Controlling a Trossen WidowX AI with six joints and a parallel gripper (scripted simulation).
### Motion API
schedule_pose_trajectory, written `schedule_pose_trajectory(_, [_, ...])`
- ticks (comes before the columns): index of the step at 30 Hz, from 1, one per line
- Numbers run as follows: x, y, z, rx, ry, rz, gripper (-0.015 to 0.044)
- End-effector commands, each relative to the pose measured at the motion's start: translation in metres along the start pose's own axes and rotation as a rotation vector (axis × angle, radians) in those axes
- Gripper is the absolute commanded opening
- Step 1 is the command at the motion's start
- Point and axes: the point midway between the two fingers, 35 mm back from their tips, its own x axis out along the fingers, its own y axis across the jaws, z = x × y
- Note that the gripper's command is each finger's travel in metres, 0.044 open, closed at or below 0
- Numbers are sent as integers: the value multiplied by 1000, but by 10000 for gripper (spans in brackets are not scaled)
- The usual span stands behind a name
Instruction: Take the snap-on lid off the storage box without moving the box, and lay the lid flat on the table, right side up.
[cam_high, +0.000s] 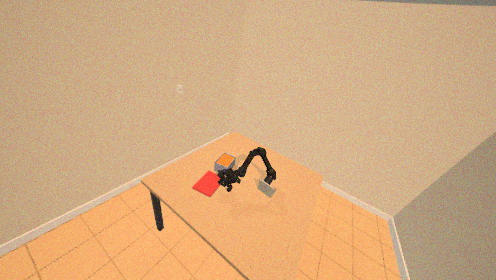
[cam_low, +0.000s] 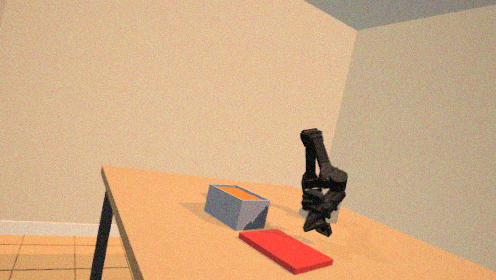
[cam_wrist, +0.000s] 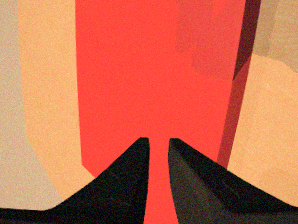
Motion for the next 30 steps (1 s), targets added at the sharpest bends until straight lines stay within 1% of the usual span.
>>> schedule_pose_trajectory(1, [-1, 5, -1, 6, 5, 0, 157])
schedule_pose_trajectory(5, [-1, 5, -1, 6, 5, 0, 263])
schedule_pose_trajectory(6, [-1, 5, -1, 6, 5, 0, 275])
schedule_pose_trajectory(7, [-1, 5, -1, 6, 5, 0, 275])
schedule_pose_trajectory(13, [-9, -3, -1, 6, 5, -1, 433])
schedule_pose_trajectory(14, [-11, -4, -1, 6, 5, -1, 440])
schedule_pose_trajectory(30, [-36, -26, -2, 5, 8, -3, 440])
